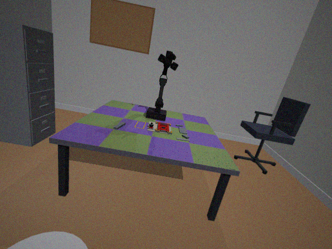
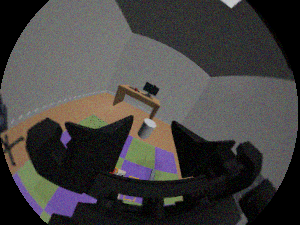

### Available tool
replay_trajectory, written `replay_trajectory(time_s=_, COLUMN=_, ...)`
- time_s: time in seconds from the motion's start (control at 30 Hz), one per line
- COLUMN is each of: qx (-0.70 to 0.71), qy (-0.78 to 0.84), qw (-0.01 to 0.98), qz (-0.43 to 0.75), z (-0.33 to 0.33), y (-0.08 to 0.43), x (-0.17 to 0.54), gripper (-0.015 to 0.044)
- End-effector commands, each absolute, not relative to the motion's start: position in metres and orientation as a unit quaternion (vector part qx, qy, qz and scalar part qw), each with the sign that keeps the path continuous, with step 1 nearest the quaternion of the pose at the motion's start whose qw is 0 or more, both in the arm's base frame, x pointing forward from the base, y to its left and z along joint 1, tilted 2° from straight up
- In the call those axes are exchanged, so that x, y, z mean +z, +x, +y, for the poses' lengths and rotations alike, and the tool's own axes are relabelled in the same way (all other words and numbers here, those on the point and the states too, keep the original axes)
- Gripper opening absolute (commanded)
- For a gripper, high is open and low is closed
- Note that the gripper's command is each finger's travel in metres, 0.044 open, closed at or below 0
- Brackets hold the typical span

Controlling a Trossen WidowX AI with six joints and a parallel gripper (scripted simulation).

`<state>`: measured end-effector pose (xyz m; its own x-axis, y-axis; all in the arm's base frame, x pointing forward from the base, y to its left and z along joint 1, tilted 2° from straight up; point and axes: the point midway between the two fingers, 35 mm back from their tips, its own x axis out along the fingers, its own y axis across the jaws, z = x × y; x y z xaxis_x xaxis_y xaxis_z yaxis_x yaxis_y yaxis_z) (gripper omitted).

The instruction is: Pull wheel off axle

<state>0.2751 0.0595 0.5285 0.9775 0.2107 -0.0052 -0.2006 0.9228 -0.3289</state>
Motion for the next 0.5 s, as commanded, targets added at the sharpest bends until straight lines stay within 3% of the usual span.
replay_trajectory(time_s=0.0, qx=0.106, qy=-0.118, qw=0.986, qz=0.045, z=0.061, y=0.303, x=0.497, gripper=0.0300)
replay_trajectory(time_s=0.47, qx=0.041, qy=0.107, qw=0.956, qz=0.270, z=0.060, y=0.378, x=0.370, gripper=0.0300)
